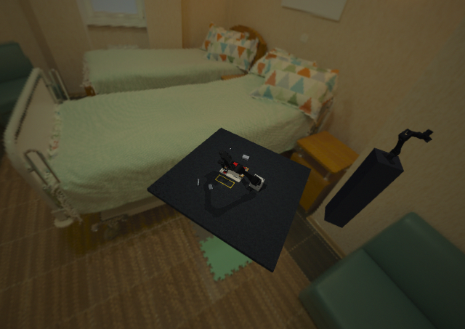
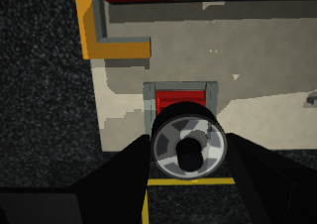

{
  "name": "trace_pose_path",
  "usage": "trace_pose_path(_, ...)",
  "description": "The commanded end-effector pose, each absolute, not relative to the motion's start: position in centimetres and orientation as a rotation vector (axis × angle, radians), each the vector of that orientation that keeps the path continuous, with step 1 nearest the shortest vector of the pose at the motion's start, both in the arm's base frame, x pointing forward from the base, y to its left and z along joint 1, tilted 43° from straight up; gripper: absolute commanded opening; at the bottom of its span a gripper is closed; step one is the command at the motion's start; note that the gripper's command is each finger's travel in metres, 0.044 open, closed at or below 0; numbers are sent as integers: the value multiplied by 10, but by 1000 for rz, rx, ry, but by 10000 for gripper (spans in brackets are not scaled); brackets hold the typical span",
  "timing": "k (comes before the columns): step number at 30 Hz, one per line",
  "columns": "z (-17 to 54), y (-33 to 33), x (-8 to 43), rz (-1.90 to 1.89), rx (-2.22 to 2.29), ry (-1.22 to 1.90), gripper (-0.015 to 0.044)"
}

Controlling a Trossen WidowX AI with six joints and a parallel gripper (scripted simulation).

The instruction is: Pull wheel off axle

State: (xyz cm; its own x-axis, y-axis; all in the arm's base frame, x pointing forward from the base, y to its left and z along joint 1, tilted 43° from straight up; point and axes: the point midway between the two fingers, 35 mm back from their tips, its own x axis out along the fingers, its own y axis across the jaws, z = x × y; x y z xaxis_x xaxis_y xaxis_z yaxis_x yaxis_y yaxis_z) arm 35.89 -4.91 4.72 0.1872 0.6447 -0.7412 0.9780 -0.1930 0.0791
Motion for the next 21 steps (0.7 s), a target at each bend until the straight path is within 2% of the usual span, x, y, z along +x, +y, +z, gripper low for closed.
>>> trace_pose_path(1, 48, -50, 359, -775, 1908, 1517, 0)
trace_pose_path(21, 53, -54, 358, -775, 1909, 1516, 0)
